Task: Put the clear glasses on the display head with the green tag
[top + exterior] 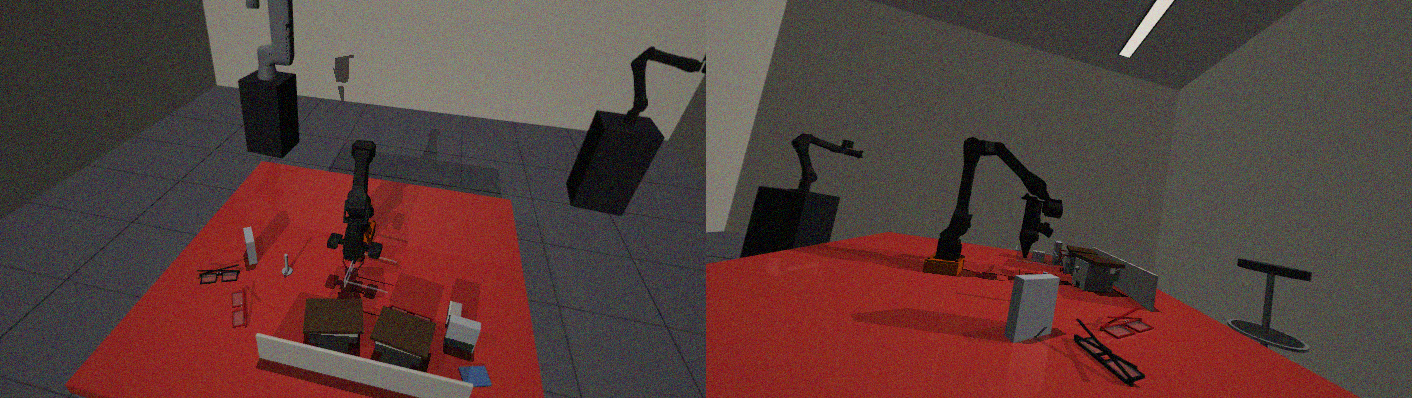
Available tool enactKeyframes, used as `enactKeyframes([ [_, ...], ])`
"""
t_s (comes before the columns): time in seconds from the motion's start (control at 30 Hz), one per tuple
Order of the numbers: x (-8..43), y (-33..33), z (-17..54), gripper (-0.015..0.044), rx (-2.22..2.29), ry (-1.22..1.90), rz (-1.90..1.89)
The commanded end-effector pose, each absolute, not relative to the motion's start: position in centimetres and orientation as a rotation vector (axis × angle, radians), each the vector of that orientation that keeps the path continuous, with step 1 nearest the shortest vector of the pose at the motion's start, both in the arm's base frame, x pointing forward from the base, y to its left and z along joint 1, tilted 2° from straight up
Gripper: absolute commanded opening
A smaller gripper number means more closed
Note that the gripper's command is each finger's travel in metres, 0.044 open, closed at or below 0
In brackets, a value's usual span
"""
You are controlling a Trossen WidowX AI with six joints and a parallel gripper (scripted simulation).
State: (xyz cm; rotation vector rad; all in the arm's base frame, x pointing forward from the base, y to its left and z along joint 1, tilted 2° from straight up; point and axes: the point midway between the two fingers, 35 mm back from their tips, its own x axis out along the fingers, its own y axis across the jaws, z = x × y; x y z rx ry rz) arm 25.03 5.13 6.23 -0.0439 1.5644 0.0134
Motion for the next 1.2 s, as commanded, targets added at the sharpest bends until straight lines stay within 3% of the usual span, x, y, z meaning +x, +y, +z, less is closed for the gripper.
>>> enactKeyframes([
  [0.0, 24.9, 5.1, 5.7, 0.0000, -0.040, 1.570, 0.012],
  [1.17, 24.7, 5.0, 2.6, 0.0000, -0.041, 1.570, 0.012],
])
